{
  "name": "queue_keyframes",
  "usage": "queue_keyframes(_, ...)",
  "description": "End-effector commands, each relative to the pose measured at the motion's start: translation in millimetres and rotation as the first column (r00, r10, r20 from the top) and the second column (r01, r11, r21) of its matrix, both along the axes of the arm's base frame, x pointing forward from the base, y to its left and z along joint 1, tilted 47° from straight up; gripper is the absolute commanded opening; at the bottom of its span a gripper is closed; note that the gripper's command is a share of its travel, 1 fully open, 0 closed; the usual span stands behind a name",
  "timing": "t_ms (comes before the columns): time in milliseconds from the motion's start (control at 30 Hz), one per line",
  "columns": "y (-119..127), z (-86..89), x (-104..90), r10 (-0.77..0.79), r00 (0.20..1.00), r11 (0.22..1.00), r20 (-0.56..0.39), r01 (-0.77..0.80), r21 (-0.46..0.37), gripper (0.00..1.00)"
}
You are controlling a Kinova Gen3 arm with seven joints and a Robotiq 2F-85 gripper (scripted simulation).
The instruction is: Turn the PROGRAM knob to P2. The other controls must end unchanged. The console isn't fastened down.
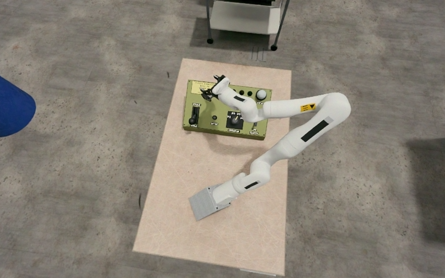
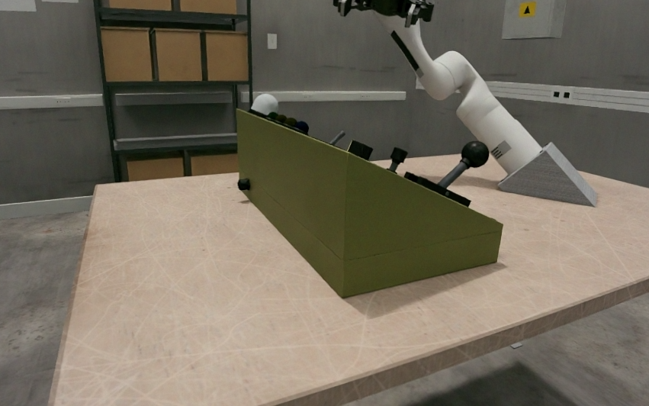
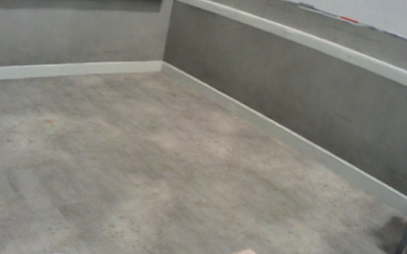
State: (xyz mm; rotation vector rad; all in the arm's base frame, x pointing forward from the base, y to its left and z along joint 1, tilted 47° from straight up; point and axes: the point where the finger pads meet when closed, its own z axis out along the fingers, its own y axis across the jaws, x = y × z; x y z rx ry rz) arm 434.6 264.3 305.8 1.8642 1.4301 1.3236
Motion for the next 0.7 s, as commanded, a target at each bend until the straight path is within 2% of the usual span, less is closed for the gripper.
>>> queue_keyframes(0,12.7,9.6,-7.8,0.013,1.0,1.0,0.008,-0.013,0.005,1.0)
queue_keyframes(667,32.8,21.6,-27.6,0.016,1.0,1.0,0.003,-0.016,0.005,1.0)
